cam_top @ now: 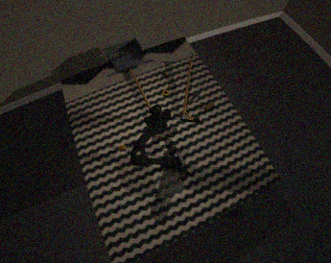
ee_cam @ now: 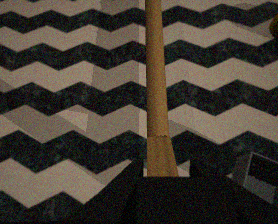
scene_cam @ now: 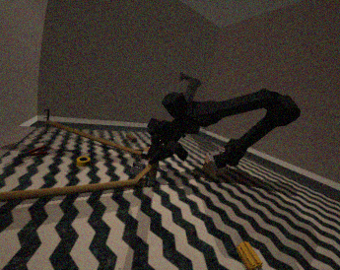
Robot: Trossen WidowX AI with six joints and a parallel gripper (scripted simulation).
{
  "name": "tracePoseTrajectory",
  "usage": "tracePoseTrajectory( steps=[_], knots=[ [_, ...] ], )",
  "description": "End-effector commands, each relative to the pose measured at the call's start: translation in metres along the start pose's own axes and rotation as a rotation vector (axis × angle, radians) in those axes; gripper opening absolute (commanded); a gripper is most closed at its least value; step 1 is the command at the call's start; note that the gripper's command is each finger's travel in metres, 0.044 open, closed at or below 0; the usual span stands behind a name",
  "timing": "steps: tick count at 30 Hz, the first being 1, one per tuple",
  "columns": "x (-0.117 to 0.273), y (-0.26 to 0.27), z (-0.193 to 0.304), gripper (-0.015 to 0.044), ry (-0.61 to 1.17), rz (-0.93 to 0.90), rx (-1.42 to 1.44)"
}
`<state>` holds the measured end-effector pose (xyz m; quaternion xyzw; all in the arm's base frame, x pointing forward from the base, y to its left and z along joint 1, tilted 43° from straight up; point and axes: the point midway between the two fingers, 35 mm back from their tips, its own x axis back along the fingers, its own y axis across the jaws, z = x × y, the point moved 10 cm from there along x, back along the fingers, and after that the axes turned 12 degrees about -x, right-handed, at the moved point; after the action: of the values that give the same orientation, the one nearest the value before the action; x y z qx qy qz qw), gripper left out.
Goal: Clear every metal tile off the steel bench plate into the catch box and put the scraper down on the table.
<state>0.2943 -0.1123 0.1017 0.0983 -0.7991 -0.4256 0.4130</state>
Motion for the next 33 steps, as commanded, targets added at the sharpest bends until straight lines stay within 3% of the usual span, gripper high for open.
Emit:
tracePoseTrajectory(
  steps=[1, 33],
  knots=[
    [-0.004, 0.000, -0.010, 0.0000, -0.015, 0.005, -0.001],
    [-0.034, 0.015, -0.044, 0.0000, -0.023, 0.007, -0.005]
  ],
)
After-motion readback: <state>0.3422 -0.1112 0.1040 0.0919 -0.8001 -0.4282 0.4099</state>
